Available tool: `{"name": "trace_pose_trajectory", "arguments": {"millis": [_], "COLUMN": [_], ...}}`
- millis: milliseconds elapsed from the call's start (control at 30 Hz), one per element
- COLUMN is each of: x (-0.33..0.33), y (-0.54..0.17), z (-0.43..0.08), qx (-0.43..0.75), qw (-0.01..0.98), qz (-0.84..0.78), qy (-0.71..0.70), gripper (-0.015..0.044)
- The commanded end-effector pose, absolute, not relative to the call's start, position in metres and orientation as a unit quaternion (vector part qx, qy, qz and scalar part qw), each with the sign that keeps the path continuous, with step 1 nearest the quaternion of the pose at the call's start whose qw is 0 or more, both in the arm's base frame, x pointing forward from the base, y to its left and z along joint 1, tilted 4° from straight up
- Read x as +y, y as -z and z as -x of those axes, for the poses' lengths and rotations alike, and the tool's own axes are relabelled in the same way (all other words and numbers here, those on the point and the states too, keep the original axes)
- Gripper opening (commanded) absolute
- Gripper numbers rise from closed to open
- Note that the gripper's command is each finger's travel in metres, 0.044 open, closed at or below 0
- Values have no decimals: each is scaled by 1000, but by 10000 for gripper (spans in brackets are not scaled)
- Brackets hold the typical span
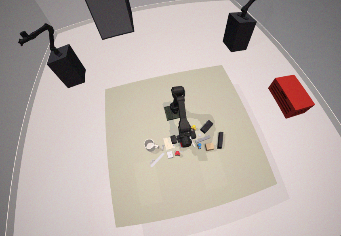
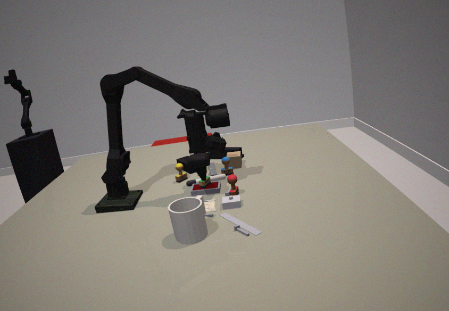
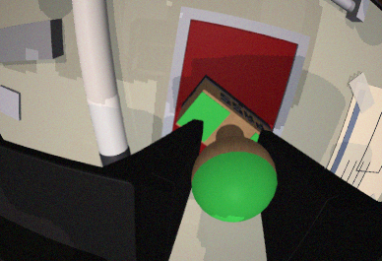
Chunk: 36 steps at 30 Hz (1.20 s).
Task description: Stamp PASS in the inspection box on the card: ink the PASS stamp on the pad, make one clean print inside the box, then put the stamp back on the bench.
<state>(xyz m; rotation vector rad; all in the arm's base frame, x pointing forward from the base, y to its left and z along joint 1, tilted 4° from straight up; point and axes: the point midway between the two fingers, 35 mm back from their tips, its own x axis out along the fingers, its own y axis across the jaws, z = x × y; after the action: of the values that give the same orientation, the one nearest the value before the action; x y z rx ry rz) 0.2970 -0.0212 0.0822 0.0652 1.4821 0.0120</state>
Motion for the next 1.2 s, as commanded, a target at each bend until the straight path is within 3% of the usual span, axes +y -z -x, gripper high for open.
{"name": "trace_pose_trajectory", "arguments": {"millis": [0,1167], "x": [-22,-24], "y": [-85,-134], "z": [-297,-293], "qx": [675,675], "qw": [737,738], "qz": [-30,-30], "qy": [-5,-5], "gripper": [0,0]}}
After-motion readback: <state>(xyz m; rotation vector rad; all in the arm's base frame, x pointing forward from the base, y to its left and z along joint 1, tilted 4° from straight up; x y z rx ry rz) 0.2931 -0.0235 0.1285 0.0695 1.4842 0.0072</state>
